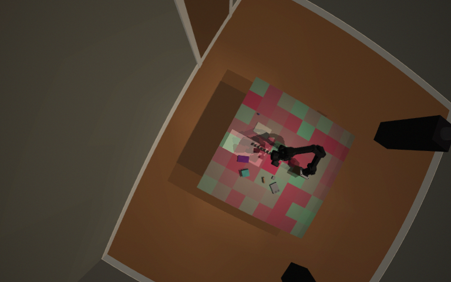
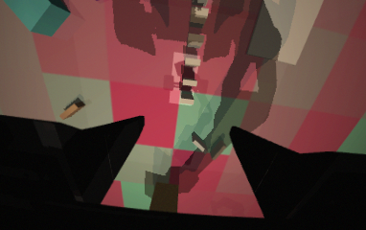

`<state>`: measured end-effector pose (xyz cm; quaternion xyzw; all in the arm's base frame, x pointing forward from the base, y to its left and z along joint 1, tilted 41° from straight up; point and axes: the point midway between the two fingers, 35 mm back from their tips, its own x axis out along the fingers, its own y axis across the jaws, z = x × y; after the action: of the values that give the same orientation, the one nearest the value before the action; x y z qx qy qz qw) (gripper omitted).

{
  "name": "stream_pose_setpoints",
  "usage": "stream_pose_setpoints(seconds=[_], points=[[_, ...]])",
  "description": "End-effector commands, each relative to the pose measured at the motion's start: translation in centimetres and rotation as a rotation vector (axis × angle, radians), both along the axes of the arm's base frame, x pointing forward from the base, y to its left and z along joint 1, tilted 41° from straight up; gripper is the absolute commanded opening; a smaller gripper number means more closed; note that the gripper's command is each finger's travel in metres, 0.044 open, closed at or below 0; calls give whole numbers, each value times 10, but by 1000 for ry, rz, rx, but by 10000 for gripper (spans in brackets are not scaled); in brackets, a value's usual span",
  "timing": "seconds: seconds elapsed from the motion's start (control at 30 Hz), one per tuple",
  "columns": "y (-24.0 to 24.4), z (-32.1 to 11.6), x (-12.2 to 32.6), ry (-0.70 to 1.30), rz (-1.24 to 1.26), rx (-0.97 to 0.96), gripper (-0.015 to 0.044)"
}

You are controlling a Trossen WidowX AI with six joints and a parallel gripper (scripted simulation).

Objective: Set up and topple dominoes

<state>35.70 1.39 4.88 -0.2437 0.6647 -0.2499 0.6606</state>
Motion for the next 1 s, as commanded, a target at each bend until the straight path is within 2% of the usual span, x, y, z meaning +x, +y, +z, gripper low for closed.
stream_pose_setpoints(seconds=[0.0,0.13,0.57,0.97], points=[[5,8,-1,-5,-13,4,440],[-4,5,-10,57,59,5,440],[-65,-29,-108,580,655,7,440],[-68,-27,-107,587,663,7,440]])
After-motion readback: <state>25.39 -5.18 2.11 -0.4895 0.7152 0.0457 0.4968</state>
